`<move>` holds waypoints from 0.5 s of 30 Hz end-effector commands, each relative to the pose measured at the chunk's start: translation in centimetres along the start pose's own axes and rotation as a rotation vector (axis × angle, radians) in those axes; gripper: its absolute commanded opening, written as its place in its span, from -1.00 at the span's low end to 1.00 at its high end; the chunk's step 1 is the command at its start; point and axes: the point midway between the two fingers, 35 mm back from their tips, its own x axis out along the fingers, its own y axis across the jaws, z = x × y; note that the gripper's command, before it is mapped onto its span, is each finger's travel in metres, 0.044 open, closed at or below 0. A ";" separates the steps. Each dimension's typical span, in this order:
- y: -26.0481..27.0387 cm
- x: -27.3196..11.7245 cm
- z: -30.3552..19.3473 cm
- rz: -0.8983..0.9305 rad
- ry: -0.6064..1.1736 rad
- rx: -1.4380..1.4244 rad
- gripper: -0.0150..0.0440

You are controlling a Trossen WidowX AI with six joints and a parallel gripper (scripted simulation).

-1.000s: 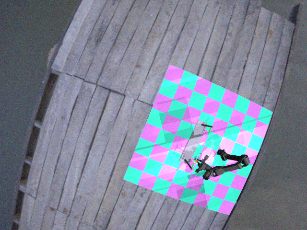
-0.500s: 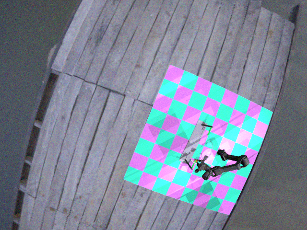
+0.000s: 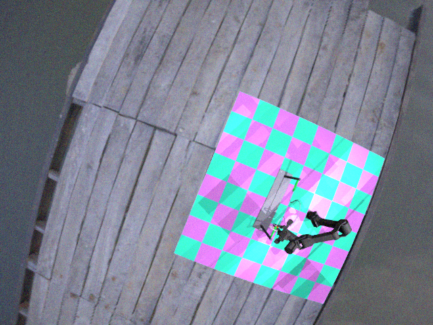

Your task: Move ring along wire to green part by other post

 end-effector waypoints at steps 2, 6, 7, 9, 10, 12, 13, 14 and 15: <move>-0.1 0.1 -0.1 -0.003 0.001 0.003 -1.00; -0.1 0.1 -0.1 -0.003 0.001 0.003 -1.00; -0.1 0.1 -0.1 -0.003 0.001 0.003 -1.00; -0.1 0.1 -0.1 -0.003 0.001 0.003 -1.00; 0.0 0.0 0.0 0.000 0.000 0.000 -0.91; 0.0 0.0 0.0 0.000 0.000 0.000 -0.73; 0.0 0.0 0.0 0.000 0.000 0.000 -0.64; 0.0 0.0 0.0 0.000 0.000 0.000 -0.56; 0.0 0.0 0.0 0.000 0.000 0.000 -0.47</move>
